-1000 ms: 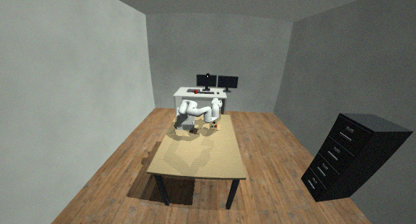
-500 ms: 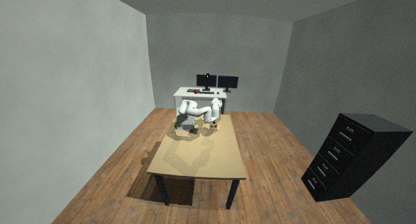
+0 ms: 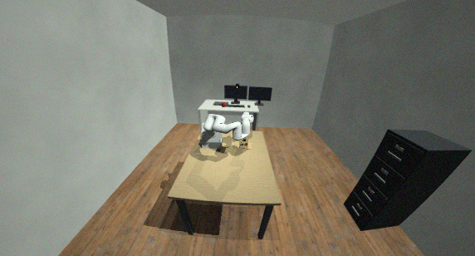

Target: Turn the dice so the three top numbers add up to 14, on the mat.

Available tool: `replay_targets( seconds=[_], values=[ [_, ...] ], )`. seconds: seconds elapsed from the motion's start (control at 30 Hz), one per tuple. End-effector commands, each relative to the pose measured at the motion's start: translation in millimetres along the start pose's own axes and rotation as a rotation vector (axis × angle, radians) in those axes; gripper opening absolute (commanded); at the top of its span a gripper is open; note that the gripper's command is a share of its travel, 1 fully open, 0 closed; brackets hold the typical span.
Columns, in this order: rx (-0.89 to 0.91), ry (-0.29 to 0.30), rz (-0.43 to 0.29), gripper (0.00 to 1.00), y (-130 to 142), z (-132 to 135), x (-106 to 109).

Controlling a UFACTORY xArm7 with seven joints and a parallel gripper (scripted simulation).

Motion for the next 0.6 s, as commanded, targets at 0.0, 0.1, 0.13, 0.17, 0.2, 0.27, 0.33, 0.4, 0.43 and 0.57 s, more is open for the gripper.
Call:
replay_targets(
  seconds=[0.0,0.1,0.13,0.17,0.2,0.27,0.33,0.4,0.43,0.57],
  values=[
    [0.0,0.004,-0.002,0.42,0,1,2],
    [0.0,0.004,-0.002,0.42,0,1,0],
    [0.0,0.004,-0.002,0.42,0,1,0],
    [0.0,0.004,-0.002,0.42,0,1,0],
    [0.0,0.004,-0.002,0.42,0,1,0],
    [0.0,0.004,-0.002,0.42,0,1,-2],
    [0.0,0.004,-0.002,0.42,0,1,-3],
    [0.0,0.004,-0.002,0.42,0,1,-5],
    [0.0,0.004,-0.002,0.42,0,1,-7],
    [0.0,0.004,-0.002,0.42,0,1,-12]
  ],
)
Point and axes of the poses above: the point where the finger pads meet when closed, its own x axis back along the fingers, its own z axis across the jaws, y = z × x, the point moved 7 cm from there along x, back along the fingers, and after that the axes turned 10 degrees about x, right-handed, at the moved point
